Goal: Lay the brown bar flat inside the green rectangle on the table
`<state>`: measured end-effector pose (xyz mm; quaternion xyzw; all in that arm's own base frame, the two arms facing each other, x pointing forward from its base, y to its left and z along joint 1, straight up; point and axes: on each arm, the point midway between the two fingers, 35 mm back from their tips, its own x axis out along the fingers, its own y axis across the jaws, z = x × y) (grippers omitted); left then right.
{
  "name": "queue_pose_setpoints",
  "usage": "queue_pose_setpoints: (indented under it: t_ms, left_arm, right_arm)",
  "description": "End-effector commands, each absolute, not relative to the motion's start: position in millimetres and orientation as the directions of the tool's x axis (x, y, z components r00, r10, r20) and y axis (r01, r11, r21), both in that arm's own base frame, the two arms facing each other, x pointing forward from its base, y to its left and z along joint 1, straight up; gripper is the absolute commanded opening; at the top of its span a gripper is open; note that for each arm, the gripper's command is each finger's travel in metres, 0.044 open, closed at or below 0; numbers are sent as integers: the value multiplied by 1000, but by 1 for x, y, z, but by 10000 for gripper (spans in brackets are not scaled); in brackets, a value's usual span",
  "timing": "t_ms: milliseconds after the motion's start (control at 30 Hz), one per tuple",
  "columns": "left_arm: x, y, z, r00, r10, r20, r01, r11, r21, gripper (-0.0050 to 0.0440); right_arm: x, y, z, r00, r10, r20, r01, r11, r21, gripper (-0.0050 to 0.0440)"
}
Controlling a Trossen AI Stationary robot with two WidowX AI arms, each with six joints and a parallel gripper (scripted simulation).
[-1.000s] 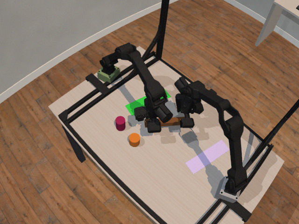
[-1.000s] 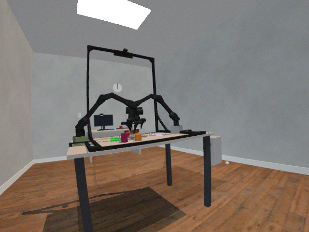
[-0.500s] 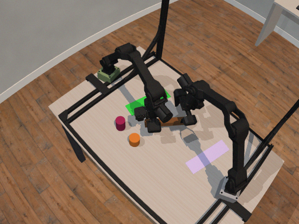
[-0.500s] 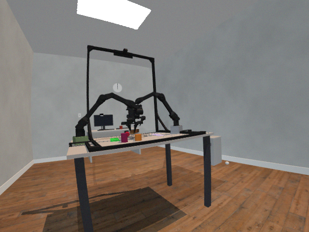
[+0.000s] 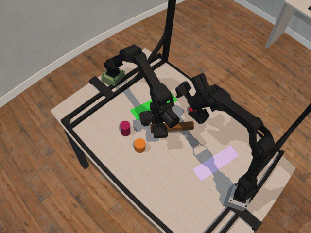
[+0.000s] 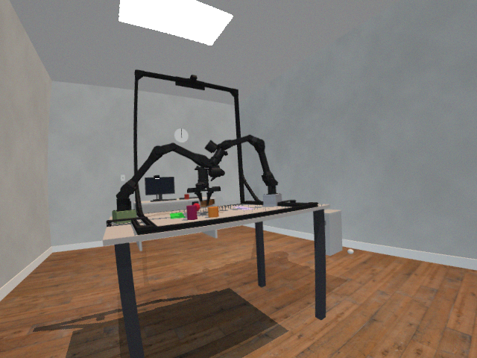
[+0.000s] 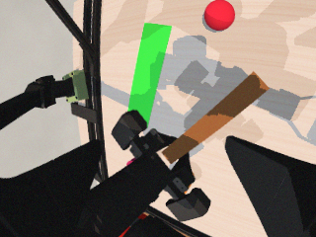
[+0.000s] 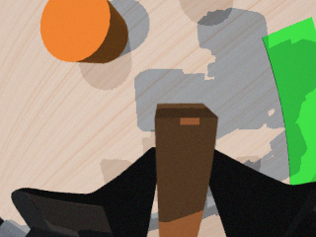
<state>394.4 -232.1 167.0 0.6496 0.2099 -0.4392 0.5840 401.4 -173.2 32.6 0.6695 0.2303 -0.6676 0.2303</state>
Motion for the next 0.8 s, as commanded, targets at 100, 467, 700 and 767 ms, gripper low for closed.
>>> queue_pose_setpoints:
  t_ms: [100,467,700,767]
  left_arm:
    - [390,-216,217,652,-334,-680,742,95,664,440]
    - [389,-183,251,759,-346,-552,651,379,657,440]
    - [384,-132,275,863,-290,-413,494,655,572,440]
    - [381,-118,281,889,-268,-373,441,721,535,440]
  right_arm:
    - [401,-173,32,0,0,-1000,614,-789,0,0]
    - [401,-173,32,0,0,-1000,614,-789,0,0]
    - [401,-173,32,0,0,-1000,614,-789,0,0]
    - [401,-173,32,0,0,-1000,614,-789,0,0]
